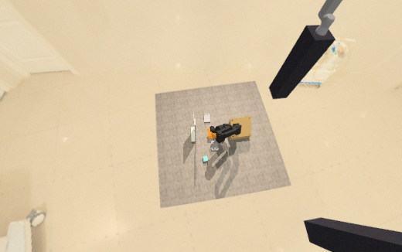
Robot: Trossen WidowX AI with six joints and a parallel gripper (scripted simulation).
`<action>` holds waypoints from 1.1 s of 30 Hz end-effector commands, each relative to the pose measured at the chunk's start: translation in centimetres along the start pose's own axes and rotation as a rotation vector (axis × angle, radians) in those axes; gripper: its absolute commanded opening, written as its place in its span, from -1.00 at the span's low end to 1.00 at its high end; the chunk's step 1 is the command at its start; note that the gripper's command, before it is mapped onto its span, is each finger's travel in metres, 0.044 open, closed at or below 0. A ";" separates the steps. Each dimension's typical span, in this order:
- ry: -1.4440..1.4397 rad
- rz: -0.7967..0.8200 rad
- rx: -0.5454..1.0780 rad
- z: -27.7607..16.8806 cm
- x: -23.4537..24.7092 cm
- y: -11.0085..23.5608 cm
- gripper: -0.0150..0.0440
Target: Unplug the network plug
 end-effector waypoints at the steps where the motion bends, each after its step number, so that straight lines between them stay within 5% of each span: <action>1: 0.001 0.000 -0.001 0.0 0.0 0.0 -0.49; 8: 0.001 0.000 -0.001 0.0 0.0 0.0 0.04; 33: -0.007 0.009 0.008 -0.1 -0.2 0.9 0.04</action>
Point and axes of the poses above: the point midway between the two fingers, 35 mm back from their tips, its own y axis back along the fingers, its own x axis across the jaws, z = x × y, the point moved 9 cm from there along y, back along the fingers, and after that the axes turned 8 degrees about -y, right-handed, at the moved point
